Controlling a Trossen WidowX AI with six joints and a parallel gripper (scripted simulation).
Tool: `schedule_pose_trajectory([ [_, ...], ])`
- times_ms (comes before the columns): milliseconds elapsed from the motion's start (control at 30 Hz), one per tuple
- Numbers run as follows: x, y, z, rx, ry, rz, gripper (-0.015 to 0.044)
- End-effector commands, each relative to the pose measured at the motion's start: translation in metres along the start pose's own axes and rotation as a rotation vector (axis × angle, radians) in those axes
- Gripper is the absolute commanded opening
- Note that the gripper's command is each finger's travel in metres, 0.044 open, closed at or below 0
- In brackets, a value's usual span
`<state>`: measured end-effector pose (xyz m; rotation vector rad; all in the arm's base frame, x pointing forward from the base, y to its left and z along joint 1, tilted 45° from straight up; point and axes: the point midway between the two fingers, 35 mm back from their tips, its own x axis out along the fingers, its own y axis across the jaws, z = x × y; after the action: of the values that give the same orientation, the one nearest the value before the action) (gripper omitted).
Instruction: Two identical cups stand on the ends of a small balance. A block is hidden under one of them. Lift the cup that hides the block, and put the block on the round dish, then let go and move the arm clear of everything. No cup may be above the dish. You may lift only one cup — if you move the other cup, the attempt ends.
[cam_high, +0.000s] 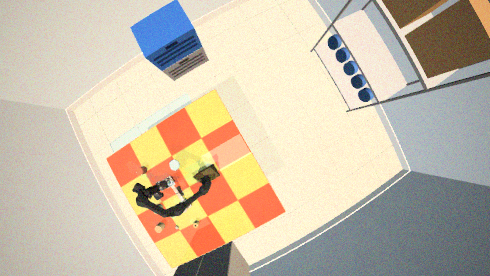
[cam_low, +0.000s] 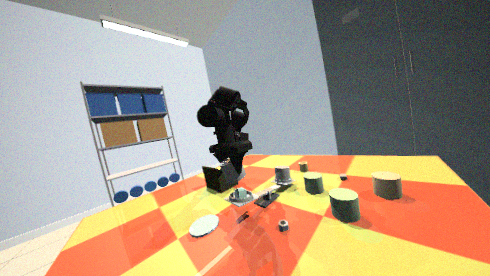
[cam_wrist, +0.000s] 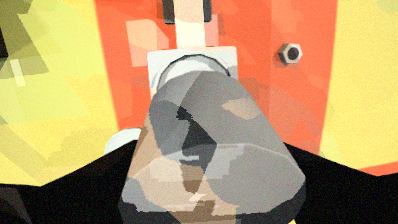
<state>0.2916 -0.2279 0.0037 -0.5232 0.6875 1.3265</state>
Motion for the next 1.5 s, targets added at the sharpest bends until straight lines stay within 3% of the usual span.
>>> schedule_pose_trajectory([
  [0,-0.0085,0.0009,-0.0022,-0.002,0.008,-0.01,0.0],
  [1467,-0.0026,0.0005,0.0002,0.001,0.0,-0.001,0.0],
])
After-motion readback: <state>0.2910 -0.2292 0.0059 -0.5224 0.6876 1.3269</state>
